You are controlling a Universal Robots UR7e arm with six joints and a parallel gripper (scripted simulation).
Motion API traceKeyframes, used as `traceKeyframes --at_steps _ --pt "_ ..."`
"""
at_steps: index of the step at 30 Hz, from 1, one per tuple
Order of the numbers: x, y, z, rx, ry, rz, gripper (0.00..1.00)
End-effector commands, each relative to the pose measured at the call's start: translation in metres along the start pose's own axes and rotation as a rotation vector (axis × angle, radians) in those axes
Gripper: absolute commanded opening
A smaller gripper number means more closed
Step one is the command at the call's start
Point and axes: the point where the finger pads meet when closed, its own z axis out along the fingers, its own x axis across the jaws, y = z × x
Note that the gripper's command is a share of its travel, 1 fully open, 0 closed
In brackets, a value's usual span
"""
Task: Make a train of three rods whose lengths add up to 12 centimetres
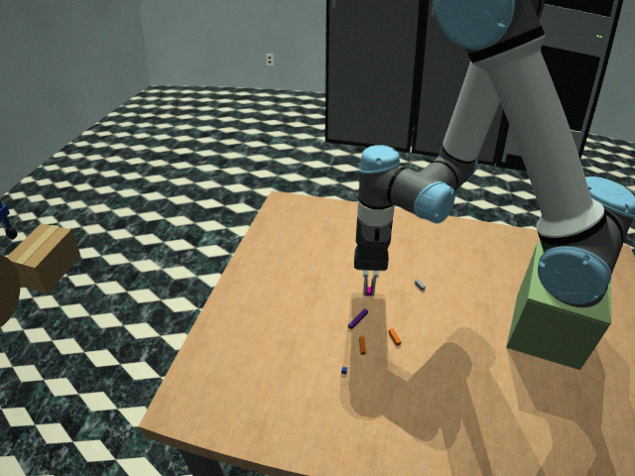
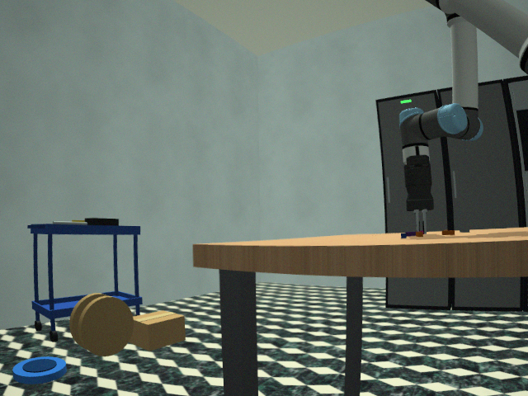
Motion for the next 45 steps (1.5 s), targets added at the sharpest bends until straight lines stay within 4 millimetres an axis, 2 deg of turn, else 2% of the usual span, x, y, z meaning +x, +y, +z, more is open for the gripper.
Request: traceKeyframes --at_steps 1,7,8,10,11,15,16,18,19,21,22,37,45 --pt "0.0 0.0 0.0 -0.001 0.001 0.0 0.24" --pt "0.0 0.0 0.0 -0.001 0.001 0.0 0.24" --pt "0.0 0.0 0.0 -0.001 0.001 0.0 0.3" --pt "0.0 0.0 0.0 -0.001 0.001 0.0 0.3" --pt "0.0 0.0 0.0 -0.001 0.001 0.0 0.36" --pt "0.0 0.0 0.0 -0.001 0.001 0.0 0.36" --pt "0.0 0.0 0.0 -0.001 0.001 0.0 0.42" --pt "0.0 0.0 0.0 -0.001 0.001 0.0 0.42" --pt "0.0 0.0 0.0 -0.001 0.001 0.0 0.48" --pt "0.0 0.0 0.0 -0.001 0.001 0.0 0.48" --pt "0.0 0.0 0.0 -0.001 0.001 0.0 0.54" --pt "0.0 0.0 -0.002 -0.001 0.001 0.0 0.54" --pt "0.0 0.0 -0.024 -0.001 0.001 0.0 0.54"
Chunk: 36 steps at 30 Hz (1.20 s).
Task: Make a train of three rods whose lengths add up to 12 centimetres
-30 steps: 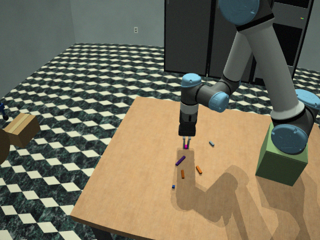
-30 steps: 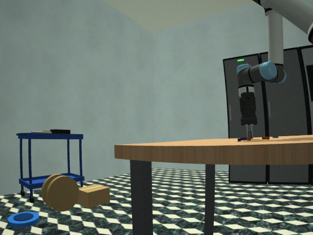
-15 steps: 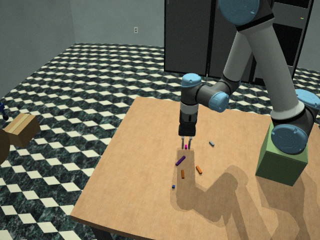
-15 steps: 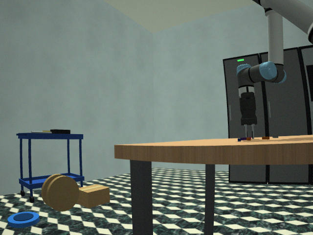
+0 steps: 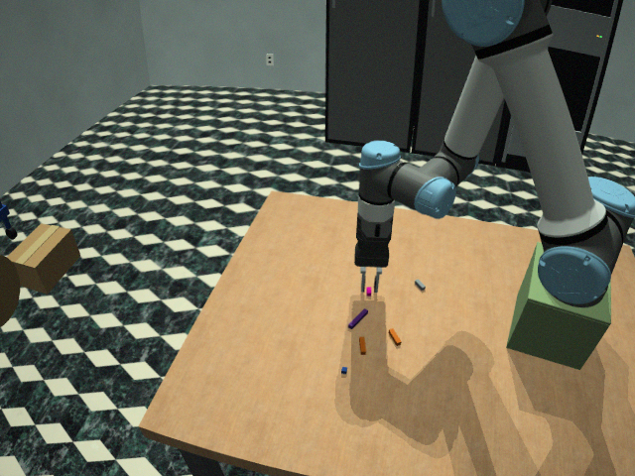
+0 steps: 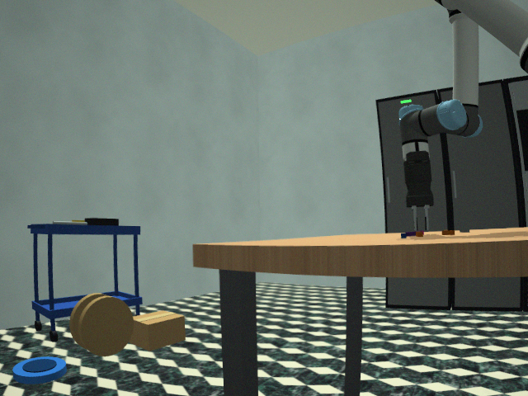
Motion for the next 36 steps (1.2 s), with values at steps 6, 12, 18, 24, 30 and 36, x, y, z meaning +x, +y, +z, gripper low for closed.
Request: traceKeyframes --at_steps 6,12,18,24,30,36 --pt "0.001 0.0 -0.032 -0.002 0.002 0.0 0.54" --pt "0.001 0.0 -0.059 -0.002 0.002 0.0 0.54" --pt "0.001 0.0 -0.075 -0.002 0.002 0.0 0.54" --pt "0.001 0.0 -0.08 -0.002 0.002 0.0 0.54" --pt "0.001 0.0 -0.08 -0.002 0.002 0.0 1.0" --pt "0.001 0.0 -0.08 -0.002 0.002 0.0 1.0"
